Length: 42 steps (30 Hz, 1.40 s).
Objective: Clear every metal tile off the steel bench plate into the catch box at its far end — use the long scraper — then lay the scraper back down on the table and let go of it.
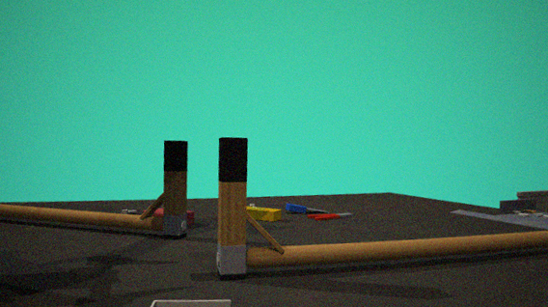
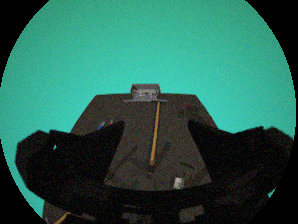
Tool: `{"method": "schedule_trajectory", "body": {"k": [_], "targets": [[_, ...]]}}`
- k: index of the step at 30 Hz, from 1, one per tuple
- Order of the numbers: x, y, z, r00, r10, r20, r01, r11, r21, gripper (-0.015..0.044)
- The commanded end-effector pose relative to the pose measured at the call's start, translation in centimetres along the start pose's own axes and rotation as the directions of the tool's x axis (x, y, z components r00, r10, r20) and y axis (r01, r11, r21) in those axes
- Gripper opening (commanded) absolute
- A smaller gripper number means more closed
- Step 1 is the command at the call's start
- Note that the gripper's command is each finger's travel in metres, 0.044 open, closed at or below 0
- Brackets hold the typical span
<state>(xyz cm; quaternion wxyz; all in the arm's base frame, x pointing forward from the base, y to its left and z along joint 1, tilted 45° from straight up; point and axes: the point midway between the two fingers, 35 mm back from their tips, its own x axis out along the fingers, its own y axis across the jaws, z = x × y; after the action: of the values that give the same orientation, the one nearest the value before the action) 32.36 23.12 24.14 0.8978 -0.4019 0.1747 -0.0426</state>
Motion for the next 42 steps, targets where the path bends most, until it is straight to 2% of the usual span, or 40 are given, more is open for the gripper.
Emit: {"method": "schedule_trajectory", "body": {"k": [1, 23, 42], "targets": [[1.9, 0.0, 0.1, 0.999, -0.007, -0.046, 0.007, 1.0, 0.003, 0.044], [10.0, -0.5, -1.0, 0.968, -0.036, -0.249, 0.045, 0.999, 0.027, 0.044], [16.9, -1.3, -4.0, 0.905, -0.049, -0.423, 0.084, 0.995, 0.063, 0.044]]}}
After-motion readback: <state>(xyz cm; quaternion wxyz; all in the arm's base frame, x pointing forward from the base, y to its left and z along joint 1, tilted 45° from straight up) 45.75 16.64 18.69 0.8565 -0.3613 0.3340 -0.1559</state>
